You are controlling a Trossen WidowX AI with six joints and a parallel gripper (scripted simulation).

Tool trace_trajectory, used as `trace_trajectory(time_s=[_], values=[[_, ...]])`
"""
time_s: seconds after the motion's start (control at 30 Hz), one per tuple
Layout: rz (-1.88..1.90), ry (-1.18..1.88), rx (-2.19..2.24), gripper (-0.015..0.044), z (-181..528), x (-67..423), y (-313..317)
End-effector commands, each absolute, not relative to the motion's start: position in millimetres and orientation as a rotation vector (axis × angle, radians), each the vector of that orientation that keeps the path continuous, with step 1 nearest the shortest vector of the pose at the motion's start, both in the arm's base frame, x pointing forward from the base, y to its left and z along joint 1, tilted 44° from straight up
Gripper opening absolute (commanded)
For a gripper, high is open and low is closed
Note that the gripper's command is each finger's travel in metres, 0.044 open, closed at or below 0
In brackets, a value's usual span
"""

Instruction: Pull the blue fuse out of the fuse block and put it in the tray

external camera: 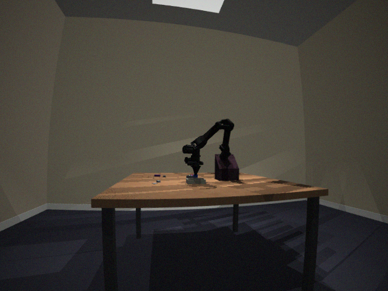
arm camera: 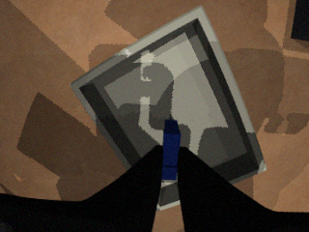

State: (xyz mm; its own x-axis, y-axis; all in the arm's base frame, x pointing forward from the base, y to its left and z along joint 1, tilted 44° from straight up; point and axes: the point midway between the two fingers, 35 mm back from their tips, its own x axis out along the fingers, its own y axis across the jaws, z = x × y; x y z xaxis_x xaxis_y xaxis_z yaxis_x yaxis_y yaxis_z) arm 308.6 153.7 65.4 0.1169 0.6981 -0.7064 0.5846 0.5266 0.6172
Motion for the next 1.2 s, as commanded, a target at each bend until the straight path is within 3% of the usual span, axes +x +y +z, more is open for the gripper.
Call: trace_trajectory(time_s=[0.0,0.13,0.57,0.7,1.17], values=[[0.1,1.567,1.138,0.0,59,307,154],[0.1,1.567,1.138,0.0,59,307,154],[0.112,1.561,1.136,0.033,65,308,152],[0.099,1.567,1.136,0.033,88,303,127],[0.089,1.568,1.138,0.033,85,304,126]])
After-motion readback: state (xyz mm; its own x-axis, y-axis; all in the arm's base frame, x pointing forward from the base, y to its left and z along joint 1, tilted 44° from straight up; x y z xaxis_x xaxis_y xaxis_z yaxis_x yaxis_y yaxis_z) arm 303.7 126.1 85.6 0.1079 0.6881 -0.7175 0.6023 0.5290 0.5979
